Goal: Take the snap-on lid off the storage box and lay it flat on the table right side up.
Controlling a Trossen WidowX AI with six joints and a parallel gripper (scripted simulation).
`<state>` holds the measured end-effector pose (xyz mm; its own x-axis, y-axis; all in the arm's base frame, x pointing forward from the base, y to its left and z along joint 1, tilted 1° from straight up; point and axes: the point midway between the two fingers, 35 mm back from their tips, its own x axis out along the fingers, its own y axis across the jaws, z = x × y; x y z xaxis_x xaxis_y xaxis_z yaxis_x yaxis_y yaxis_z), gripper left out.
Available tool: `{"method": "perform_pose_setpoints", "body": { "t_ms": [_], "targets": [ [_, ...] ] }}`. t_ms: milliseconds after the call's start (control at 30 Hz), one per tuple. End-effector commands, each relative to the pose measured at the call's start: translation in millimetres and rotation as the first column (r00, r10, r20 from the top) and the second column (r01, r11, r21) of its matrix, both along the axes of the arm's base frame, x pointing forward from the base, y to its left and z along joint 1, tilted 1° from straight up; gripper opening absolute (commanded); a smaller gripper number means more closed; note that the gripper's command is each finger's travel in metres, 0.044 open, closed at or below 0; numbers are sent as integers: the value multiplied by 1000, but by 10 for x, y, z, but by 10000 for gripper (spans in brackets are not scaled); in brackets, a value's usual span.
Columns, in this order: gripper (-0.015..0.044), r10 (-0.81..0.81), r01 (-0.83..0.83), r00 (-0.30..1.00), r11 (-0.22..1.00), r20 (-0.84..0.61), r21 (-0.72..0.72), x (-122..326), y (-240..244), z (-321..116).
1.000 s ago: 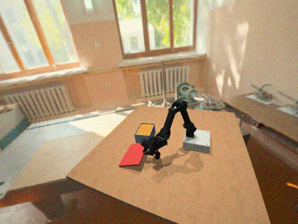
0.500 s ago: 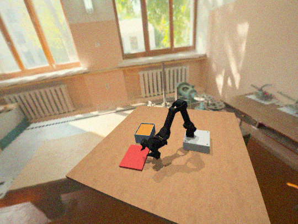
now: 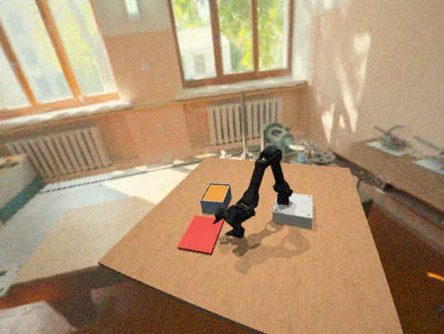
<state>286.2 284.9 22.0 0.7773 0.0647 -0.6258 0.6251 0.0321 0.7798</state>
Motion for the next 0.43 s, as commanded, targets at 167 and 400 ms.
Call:
{"method": "perform_pose_setpoints", "body": {
  "t_ms": [167,400],
  "targets": [
    [440,-4,4,1000,1000,0,-1,-173,-22,-6],
    [440,-4,4,1000,1000,-1,-1,-315,-31,-13]
  ]
}}
